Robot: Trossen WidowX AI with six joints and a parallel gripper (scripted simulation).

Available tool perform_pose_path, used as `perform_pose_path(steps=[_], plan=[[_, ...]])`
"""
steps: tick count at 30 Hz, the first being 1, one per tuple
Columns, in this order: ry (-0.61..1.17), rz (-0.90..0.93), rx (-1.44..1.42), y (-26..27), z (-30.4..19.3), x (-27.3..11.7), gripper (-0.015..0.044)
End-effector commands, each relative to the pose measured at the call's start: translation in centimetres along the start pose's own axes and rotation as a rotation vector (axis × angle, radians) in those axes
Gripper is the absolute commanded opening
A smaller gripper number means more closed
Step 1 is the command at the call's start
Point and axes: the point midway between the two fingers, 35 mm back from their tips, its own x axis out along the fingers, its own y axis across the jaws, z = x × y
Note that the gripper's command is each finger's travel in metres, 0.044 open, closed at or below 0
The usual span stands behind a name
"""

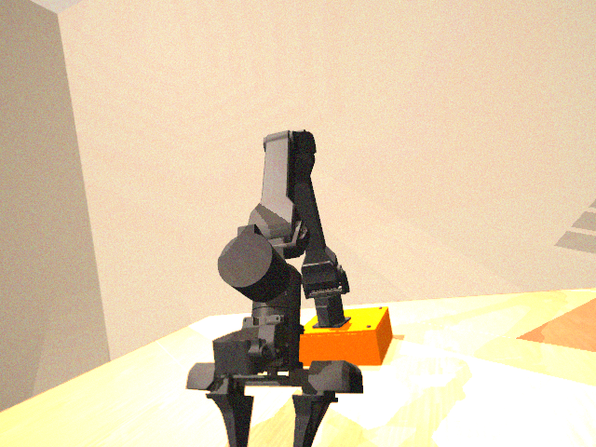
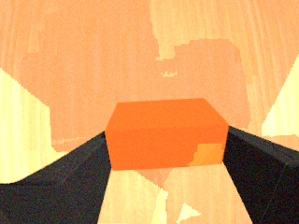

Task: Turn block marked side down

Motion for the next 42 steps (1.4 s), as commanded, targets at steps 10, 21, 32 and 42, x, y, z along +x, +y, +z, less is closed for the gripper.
perform_pose_path(steps=[10, 21, 32, 42], plan=[[-0.116, -0.001, 0.006, 0.0, -0.3, -0.4, 0.0], [-0.273, 0.0, -0.001, 0.2, -0.2, 2.4, 0.0], [-0.431, -0.001, -0.002, 0.3, -0.8, 3.8, 0.0], [-0.573, -0.002, 0.001, 0.2, -1.6, 3.7, 0.0]])
